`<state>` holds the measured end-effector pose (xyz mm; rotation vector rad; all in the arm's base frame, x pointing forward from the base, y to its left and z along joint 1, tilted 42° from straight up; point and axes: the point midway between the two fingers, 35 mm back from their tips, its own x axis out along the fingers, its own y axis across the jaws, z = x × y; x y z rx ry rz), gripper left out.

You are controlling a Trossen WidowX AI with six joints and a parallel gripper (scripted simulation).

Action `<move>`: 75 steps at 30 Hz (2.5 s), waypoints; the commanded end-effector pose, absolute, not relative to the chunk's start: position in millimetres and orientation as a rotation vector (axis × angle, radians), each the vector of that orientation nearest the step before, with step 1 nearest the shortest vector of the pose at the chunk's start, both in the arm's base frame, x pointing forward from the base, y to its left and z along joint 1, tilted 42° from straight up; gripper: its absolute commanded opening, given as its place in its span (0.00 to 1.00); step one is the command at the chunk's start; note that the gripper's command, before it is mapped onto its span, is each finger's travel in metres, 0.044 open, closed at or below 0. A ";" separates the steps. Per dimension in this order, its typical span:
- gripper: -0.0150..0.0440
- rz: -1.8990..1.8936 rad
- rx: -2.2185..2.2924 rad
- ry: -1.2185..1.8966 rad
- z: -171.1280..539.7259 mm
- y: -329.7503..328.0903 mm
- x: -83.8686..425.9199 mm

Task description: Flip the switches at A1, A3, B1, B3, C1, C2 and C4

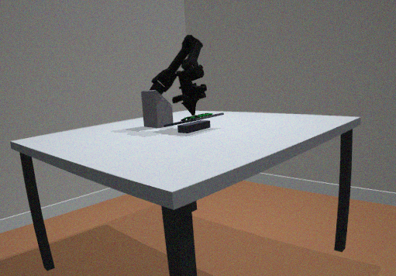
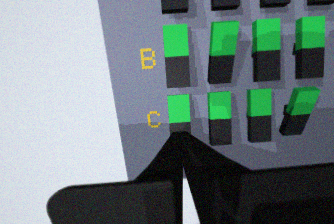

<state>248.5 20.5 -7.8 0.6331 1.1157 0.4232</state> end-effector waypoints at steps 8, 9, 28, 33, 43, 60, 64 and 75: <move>0.25 0.417 0.634 1.121 -8.9 20.3 247.7; 0.25 0.417 0.634 1.121 -8.9 20.3 247.7; 0.25 0.417 0.634 1.120 -10.5 21.7 248.5; 0.25 0.417 0.634 1.120 -11.0 22.1 248.7; 0.25 0.417 0.634 1.120 -11.9 22.9 249.2; 0.25 0.419 0.625 1.138 11.9 -1.9 239.1; 0.25 0.424 0.628 1.147 32.8 -16.7 227.2; 0.25 0.423 0.627 1.147 15.4 -36.7 227.1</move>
